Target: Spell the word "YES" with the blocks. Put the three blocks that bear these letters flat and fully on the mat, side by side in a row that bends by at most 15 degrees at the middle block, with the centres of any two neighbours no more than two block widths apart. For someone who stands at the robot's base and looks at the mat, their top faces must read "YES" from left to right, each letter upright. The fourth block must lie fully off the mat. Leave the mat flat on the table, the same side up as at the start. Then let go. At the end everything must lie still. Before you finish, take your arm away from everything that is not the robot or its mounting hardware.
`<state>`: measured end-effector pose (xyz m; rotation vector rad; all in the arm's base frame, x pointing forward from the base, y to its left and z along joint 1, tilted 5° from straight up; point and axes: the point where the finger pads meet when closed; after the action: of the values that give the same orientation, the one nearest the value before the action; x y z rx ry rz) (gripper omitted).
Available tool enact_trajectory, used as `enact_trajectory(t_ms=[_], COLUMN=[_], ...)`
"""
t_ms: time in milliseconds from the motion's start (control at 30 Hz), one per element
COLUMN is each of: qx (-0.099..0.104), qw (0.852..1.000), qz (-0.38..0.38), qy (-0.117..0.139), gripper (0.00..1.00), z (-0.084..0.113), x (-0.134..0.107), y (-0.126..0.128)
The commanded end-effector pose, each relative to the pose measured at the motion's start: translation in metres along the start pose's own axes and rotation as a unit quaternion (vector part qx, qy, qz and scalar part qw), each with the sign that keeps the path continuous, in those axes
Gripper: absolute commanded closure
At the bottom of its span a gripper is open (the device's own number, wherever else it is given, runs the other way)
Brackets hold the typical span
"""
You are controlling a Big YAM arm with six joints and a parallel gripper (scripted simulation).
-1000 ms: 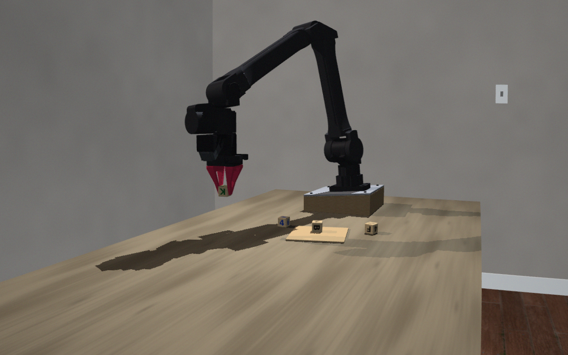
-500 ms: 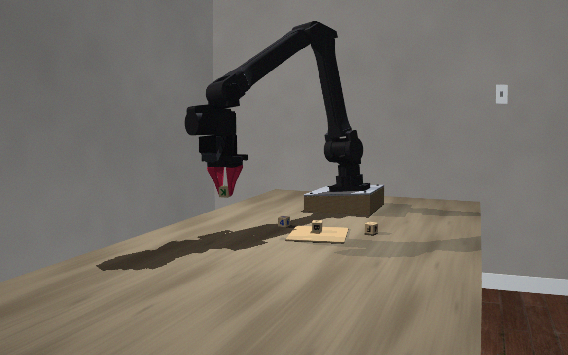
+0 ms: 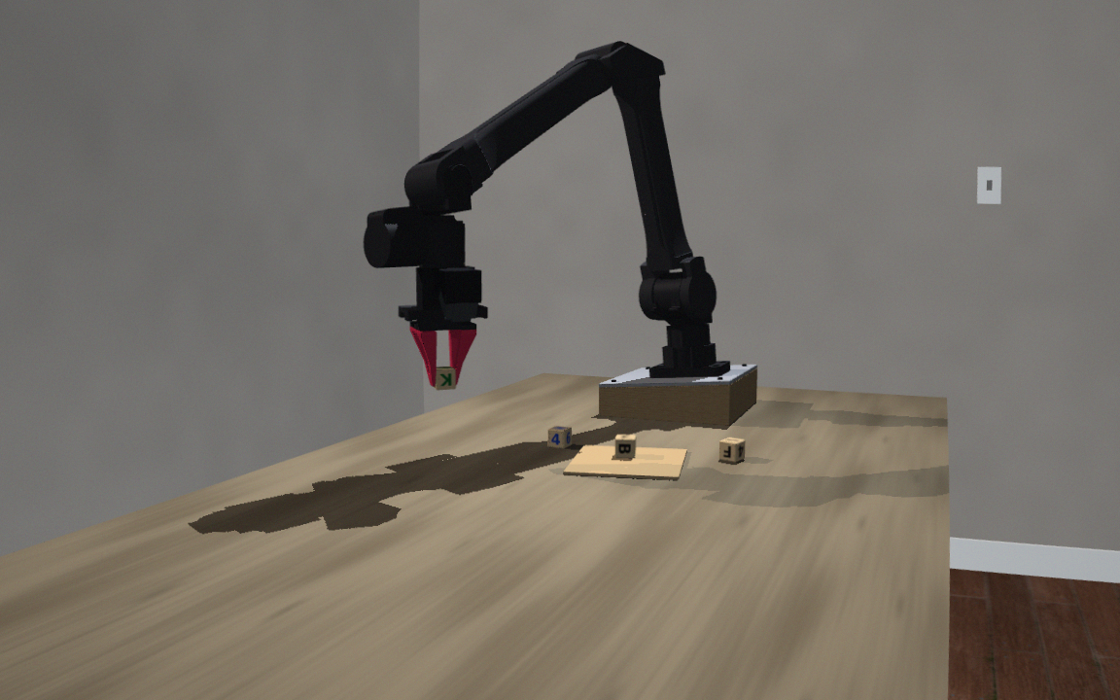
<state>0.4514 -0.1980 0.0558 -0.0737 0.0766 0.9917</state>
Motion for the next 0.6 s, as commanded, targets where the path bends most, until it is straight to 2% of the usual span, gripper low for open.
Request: enact_trajectory(t_ms=[0,67,133,200,233,433,467,567], qx=[-0.019,-0.018,-0.019,-0.019,-0.021,-0.033,-0.034,-0.032], qw=[0.990,0.982,0.972,0.972,0.957,0.906,0.901,0.901], qz=[0.138,0.186,0.233,0.233,0.291,0.423,0.432,0.432], qy=[-0.005,-0.002,0.000,0.000,0.000,-0.002,-0.002,-0.003], gripper=[0.79,0.79,0.79,0.79,0.79,0.79,0.79,0.79], z=[0.0196,0.0177,0.0182,0.0182,0.0186,0.0193,0.0193,0.0192], x=[-0.0003,-0.0021,-0.0018,-0.0018,-0.0017,-0.0014,-0.0014,-0.0016], y=[-0.0286,-0.0189,-0.0213,-0.0213,-0.0226,-0.0251,-0.0251,-0.0240])
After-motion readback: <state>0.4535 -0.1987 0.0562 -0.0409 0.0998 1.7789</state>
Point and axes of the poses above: the point where the finger pads meet when closed, its own z axis back along the fingers, its own y axis across the jaws, x = y × z, and after that the axes turned 13 degrees about z, right-handed
